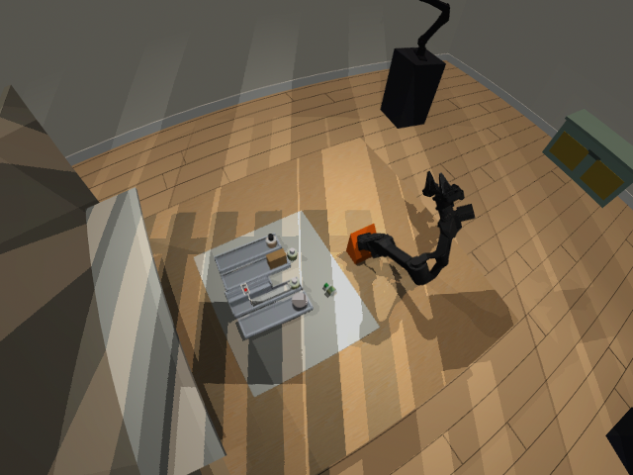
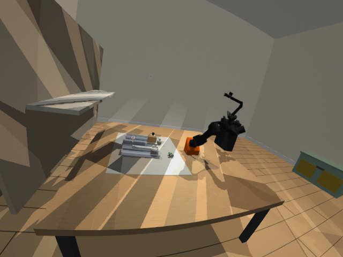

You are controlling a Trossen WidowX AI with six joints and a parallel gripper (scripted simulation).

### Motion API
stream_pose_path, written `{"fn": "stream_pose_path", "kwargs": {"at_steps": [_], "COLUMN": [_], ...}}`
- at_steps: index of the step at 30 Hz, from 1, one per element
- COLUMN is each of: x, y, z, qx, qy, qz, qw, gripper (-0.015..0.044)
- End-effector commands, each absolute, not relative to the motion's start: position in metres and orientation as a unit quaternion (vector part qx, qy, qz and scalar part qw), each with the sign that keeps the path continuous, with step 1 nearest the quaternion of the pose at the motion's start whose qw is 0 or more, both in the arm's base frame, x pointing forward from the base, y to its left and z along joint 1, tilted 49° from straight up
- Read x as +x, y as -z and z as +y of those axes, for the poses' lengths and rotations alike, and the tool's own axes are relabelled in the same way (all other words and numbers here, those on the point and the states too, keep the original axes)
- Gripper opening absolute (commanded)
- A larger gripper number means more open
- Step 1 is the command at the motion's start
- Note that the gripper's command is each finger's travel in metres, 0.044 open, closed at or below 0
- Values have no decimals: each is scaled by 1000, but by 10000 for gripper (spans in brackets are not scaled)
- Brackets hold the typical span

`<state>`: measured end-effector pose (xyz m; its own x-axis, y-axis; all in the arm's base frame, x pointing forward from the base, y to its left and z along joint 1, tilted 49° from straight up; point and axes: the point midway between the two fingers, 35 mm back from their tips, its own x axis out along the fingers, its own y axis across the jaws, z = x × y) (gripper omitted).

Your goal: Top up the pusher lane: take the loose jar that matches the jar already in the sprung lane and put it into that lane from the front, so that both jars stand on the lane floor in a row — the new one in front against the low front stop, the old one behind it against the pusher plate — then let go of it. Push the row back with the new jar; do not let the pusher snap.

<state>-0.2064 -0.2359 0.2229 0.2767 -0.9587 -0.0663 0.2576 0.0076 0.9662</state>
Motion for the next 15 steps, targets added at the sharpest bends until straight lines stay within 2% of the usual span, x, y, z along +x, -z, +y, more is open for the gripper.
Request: {"fn": "stream_pose_path", "kwargs": {"at_steps": [1, 7, 15], "x": [-206, -164, -71], "y": [-222, -196, -152], "z": [-238, -293, -344], "qx": [507, 555, 610], "qy": [492, 465, 406], "qz": [-345, -265, -114], "qw": [618, 637, 670], "gripper": [426, 440, 440]}}
